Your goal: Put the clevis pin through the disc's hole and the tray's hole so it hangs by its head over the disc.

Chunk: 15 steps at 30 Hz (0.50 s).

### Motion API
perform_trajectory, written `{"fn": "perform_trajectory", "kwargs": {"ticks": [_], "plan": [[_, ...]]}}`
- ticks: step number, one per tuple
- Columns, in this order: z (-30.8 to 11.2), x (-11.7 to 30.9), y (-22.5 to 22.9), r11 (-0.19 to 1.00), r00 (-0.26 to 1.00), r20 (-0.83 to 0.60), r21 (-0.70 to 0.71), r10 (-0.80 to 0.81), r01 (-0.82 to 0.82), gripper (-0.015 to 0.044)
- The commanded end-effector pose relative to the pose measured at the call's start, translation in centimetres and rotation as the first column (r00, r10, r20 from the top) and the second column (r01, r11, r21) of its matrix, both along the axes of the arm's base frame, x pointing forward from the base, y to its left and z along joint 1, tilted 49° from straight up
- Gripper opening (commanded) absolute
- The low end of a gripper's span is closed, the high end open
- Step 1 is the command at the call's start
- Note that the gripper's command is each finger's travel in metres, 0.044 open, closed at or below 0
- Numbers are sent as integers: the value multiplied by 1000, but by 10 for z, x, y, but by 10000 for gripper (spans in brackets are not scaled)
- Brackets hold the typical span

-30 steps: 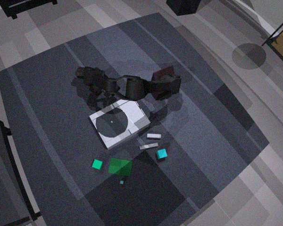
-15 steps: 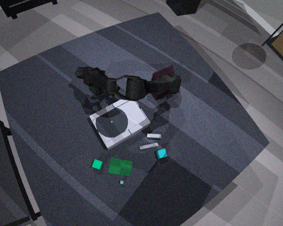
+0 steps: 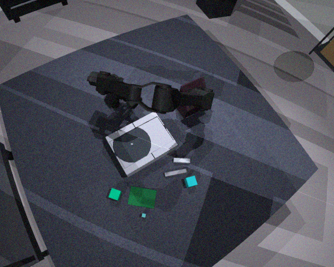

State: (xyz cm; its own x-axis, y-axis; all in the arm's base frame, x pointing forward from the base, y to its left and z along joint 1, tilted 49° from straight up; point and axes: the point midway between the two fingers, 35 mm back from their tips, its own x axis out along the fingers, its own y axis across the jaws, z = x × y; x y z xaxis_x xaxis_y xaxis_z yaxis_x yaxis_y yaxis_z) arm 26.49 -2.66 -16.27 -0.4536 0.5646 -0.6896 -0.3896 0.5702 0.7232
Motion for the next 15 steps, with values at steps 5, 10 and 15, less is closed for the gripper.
{"fn": "perform_trajectory", "kwargs": {"ticks": [5, 10, 15], "plan": [[17, 6, -20, 1000, 1000, 11, -6, 2, -2, 0], [19, 7, -22, 1000, 1000, 11, -6, 2, -2, 0], [24, 11, -14, 995, 995, -36, -50, -88, 86, 0]]}}
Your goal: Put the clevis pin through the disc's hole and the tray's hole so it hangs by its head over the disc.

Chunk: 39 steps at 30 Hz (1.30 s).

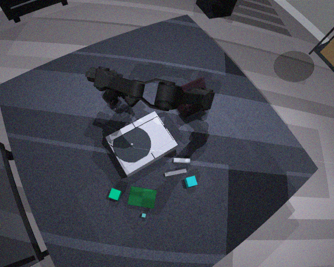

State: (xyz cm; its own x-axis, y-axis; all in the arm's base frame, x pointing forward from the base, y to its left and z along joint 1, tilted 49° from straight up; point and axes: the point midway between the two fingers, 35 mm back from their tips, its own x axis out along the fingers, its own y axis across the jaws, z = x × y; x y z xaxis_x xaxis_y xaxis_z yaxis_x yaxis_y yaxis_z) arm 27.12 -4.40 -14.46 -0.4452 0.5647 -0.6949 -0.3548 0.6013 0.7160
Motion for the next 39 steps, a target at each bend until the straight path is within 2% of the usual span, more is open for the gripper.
{"fn": "perform_trajectory", "kwargs": {"ticks": [1, 10, 19, 29, 39], "plan": [[8, 7, 5, 997, 997, -31, -39, -75, 74, 0], [30, 23, 19, 947, 947, -120, -159, -299, 279, 0], [53, 38, 35, 847, 838, -191, -277, -511, 453, 0], [79, 51, 53, 694, 657, -253, -403, -711, 596, 0], [106, 61, 72, 520, 428, -297, -528, -854, 671, 0]]}}
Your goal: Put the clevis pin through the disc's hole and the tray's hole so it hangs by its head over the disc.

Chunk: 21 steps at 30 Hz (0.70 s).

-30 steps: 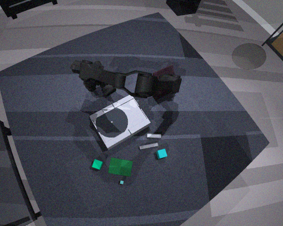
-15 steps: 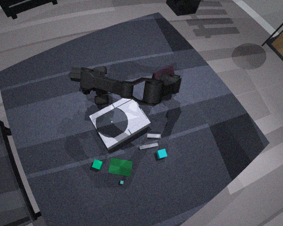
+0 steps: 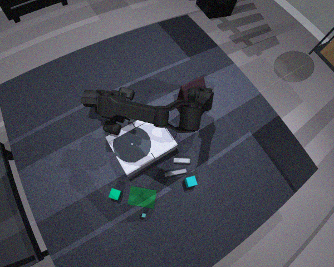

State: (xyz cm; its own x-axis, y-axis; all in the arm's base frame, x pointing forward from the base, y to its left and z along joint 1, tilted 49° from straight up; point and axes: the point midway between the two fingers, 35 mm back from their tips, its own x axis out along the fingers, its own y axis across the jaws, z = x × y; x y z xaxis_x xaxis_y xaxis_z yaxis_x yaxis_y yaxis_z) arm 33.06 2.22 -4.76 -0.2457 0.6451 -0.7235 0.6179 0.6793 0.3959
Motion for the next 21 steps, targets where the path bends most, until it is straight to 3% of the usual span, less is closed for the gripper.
{"fn": "perform_trajectory", "kwargs": {"ticks": [1, 21], "plan": [[11, 2, 8, 995, 993, -63, -18, -98, 97, 0], [67, 12, 49, 862, 790, -349, -146, -505, 486, 0]]}}
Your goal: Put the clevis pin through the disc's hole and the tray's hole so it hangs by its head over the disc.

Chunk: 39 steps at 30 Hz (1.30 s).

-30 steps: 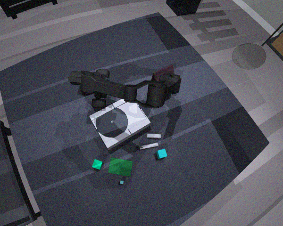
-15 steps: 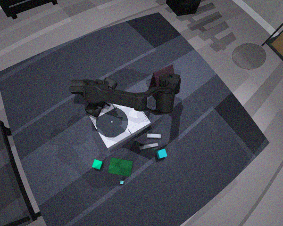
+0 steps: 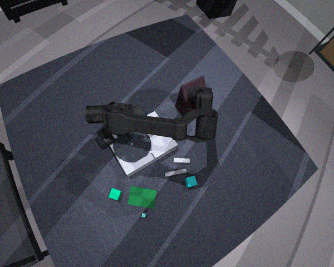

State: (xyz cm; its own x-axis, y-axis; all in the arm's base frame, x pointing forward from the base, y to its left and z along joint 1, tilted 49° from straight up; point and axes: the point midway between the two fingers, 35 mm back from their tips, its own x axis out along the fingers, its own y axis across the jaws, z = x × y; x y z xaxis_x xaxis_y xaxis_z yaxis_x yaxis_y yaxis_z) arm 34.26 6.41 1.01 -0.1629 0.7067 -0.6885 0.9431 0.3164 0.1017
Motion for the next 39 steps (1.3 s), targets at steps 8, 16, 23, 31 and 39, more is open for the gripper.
{"fn": "perform_trajectory", "kwargs": {"ticks": [8, 16, 23, 31, 39], "plan": [[31, 0, 22, 977, 961, -179, -11, -211, 212, 0], [31, 0, 22, 977, 960, -180, -16, -213, 214, 0], [33, 0, 21, 971, 967, -137, -137, -216, 198, 0], [37, 0, 26, 917, 973, -60, -352, -223, 189, 0], [40, 0, 33, 832, 976, 4, -522, -216, 187, 0]]}}
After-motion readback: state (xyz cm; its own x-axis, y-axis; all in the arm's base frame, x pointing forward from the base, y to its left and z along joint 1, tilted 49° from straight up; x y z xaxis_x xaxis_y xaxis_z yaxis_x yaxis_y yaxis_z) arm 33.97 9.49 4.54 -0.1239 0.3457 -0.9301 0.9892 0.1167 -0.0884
